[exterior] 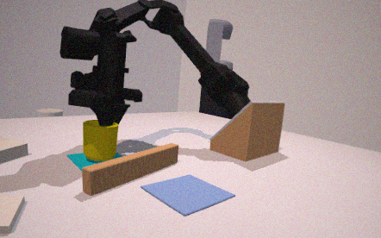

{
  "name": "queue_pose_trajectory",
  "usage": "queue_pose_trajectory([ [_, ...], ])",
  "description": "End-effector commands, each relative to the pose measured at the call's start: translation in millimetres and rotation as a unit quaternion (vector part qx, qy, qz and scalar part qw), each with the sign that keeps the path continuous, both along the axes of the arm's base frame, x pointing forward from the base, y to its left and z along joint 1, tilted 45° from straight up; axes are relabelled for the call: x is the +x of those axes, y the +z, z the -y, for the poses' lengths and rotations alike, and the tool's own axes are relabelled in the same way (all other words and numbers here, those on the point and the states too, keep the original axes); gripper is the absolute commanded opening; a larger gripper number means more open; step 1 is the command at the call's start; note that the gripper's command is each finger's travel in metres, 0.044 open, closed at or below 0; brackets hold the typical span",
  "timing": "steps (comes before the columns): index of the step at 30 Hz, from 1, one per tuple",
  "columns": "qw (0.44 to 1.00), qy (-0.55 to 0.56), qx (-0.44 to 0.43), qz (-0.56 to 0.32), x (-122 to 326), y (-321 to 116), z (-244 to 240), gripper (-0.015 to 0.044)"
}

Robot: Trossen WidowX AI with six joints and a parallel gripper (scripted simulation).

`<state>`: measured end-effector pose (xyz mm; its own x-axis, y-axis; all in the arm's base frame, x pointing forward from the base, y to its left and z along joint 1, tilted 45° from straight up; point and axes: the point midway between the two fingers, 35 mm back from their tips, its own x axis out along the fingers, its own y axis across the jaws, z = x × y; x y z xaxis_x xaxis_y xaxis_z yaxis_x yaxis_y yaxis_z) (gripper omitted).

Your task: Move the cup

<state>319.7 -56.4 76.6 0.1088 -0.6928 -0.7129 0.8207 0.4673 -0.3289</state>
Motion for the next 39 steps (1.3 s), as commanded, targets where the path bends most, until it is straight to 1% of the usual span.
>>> queue_pose_trajectory([
  [1,1.0,0.0,0.0,0.0,0,0,0,0.0079],
  [3,1.0,0.0,0.0,0.0,0,0,0,0.0131],
  [4,1.0,0.0,0.0,0.0,0,0,0,0.0147],
  [14,1.0,0.0,0.0,0.0,0,2,-2,0.0147],
  [39,1.0,0.0,-0.001,-0.002,-3,27,-28,0.0147],
])
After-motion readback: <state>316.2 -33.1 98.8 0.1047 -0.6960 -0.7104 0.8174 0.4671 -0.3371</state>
